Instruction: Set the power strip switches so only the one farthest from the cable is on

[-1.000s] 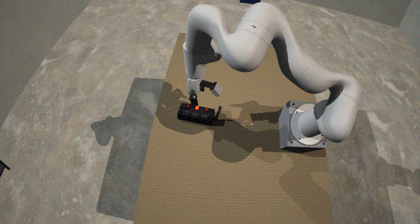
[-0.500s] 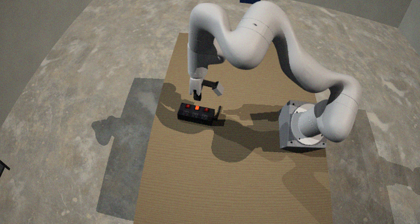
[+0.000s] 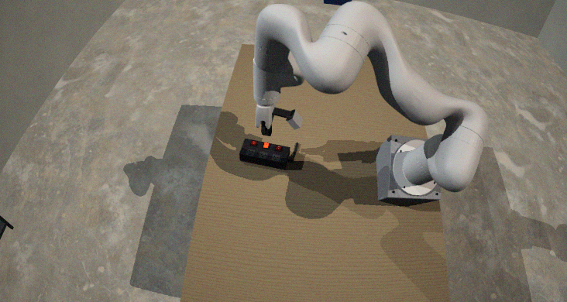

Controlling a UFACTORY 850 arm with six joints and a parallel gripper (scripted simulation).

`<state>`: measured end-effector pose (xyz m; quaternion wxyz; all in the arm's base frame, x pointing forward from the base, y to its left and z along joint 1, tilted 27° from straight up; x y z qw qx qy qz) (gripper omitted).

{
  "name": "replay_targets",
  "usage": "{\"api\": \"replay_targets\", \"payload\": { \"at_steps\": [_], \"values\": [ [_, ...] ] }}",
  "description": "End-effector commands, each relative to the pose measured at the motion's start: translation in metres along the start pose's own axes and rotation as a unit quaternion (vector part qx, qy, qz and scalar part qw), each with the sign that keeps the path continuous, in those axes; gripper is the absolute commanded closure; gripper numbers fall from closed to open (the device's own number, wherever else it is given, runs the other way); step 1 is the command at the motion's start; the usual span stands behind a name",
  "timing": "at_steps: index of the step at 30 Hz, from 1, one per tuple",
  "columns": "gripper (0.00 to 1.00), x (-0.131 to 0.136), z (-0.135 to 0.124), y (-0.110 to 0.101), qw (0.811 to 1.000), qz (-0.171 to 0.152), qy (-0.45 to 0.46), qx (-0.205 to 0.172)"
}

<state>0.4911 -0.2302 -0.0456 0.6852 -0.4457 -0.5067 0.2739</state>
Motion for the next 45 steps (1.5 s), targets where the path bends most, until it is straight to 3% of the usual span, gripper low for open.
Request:
{"api": "replay_targets", "payload": {
  "at_steps": [1,22,45],
  "values": [
    [1.00,0.000,-0.001,-0.001,1.000,0.000,0.000,-0.001],
    [1.00,0.000,-0.001,0.003,1.000,0.000,0.000,-0.001],
    [1.00,0.000,0.000,0.029,1.000,0.000,0.000,-0.001]
  ]
}}
Point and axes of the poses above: the point where the finger pads meet when closed, its own y axis out along the fingers, its own x axis across the jaws, z = x × y, the point moved 8 cm from there along -y, back along the fingers, and after that the axes turned 4 degrees about y, right-handed, at the moved point
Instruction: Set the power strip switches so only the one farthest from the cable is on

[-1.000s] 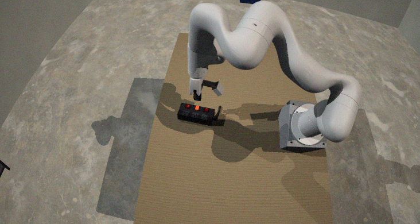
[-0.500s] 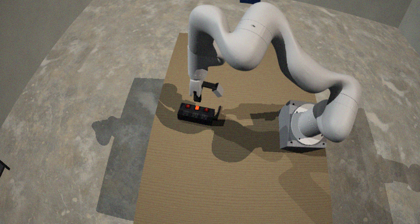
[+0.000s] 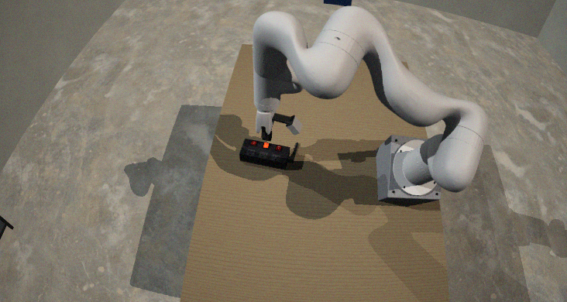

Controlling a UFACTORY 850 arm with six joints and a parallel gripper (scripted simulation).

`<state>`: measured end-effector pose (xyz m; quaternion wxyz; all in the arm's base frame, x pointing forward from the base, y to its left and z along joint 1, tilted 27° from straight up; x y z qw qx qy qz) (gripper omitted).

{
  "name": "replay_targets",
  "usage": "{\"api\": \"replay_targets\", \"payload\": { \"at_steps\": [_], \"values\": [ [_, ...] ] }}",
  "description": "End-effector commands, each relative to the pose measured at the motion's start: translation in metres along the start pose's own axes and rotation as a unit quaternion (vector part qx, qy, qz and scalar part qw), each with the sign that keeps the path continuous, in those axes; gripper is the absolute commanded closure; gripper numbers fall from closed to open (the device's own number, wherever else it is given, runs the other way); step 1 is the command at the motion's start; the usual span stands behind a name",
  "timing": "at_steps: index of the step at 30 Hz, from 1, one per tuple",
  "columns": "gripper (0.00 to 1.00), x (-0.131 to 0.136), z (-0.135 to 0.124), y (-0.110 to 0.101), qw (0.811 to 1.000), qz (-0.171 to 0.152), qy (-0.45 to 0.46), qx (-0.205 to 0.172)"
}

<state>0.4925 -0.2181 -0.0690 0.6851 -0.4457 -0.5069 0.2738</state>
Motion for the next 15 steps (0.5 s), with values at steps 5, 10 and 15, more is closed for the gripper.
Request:
{"api": "replay_targets", "payload": {
  "at_steps": [5,10,15],
  "values": [
    [1.00,0.000,-0.001,0.009,1.000,0.000,0.000,-0.001],
    [1.00,0.000,-0.001,0.012,1.000,0.000,0.000,-0.001],
    [1.00,0.000,-0.001,0.015,1.000,0.000,0.000,-0.001]
  ]
}}
Point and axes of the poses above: the point where the finger pads meet when closed, its own y axis out along the fingers, its own x axis across the jaws, z = x × y, the point moved 8 cm from there along -y, back along the fingers, and after that the axes turned 4 degrees about y, right-handed, at the moved point
